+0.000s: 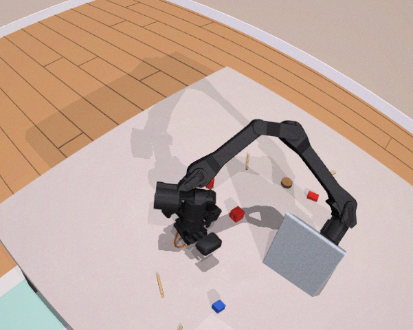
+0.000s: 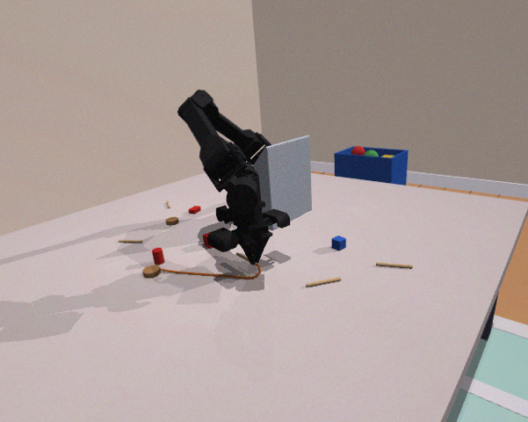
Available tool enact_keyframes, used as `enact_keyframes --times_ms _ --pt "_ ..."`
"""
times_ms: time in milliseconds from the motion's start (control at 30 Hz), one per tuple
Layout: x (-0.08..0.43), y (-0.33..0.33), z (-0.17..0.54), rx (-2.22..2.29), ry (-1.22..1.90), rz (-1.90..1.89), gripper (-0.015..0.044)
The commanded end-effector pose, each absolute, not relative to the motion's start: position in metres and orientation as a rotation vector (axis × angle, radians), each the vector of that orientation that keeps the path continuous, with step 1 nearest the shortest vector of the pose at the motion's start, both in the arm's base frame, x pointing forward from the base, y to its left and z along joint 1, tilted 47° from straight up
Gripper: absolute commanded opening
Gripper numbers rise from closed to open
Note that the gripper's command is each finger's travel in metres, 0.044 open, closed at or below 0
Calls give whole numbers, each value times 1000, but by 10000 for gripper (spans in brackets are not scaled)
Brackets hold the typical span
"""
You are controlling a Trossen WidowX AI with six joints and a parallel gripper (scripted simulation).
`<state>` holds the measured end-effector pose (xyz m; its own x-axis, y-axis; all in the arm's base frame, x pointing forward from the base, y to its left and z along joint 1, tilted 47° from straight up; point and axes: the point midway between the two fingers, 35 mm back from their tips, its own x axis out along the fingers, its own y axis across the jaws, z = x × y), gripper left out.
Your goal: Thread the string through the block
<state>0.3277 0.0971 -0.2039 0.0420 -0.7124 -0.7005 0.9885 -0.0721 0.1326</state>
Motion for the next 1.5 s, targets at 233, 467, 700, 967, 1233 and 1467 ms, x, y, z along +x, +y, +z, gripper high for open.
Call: enact_keyframes --times_ms 233,467,700,967,1233,1467 --pt "324 90 -201 728 489 -1494 0" --pt "325 84 -194 728 490 -1494 0" --pt "324 78 -187 728 490 -1494 0" --pt "324 71 -180 728 491 -1494 0" --pt "323 63 -172 728 491 -1494 0" --pt "322 57 -166 727 491 -1494 0"
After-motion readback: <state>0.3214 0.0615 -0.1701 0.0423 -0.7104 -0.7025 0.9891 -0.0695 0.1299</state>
